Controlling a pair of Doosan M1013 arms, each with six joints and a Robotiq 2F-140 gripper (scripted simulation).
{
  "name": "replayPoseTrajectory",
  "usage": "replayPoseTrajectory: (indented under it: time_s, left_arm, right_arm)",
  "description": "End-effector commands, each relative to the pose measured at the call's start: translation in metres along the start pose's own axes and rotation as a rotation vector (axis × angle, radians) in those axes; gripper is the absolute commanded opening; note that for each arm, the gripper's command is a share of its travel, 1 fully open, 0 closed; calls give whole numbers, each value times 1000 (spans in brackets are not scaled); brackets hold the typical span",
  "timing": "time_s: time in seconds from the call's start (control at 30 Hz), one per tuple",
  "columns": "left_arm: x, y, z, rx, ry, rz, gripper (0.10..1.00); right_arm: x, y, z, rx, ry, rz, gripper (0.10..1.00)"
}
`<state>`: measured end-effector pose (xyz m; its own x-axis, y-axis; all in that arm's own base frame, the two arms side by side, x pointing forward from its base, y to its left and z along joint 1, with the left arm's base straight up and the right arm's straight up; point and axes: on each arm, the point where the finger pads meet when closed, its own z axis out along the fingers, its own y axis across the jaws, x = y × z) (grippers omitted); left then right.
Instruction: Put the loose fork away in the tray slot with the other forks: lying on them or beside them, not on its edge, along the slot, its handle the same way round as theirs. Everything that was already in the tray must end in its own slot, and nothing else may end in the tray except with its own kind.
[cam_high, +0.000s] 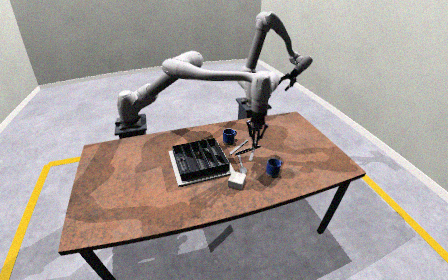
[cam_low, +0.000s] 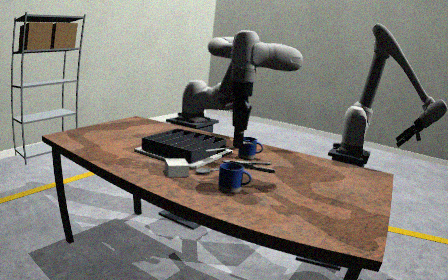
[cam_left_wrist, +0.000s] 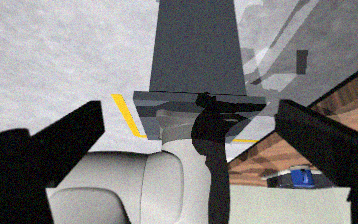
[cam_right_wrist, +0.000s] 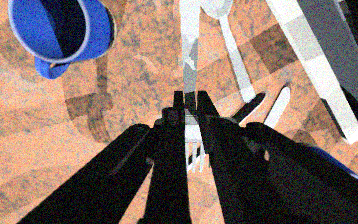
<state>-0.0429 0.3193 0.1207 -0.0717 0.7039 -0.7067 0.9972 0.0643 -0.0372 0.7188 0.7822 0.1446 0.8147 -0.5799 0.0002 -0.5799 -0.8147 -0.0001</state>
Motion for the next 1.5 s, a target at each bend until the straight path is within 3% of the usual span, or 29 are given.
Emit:
replayPoseTrajectory:
  time_s: [0.0,0.5,1.47]
  left_arm:
    - [0,0,0,0,1,0,1000]
    - [0,0,0,0,1,0,1000]
    - [0,0,0,0,1,0,1000]
  right_arm:
    - [0,0,-11,2,0,0,118]
    - [0,0,-34,2,0,0,118]
    - [0,0,-35,2,0,0,118]
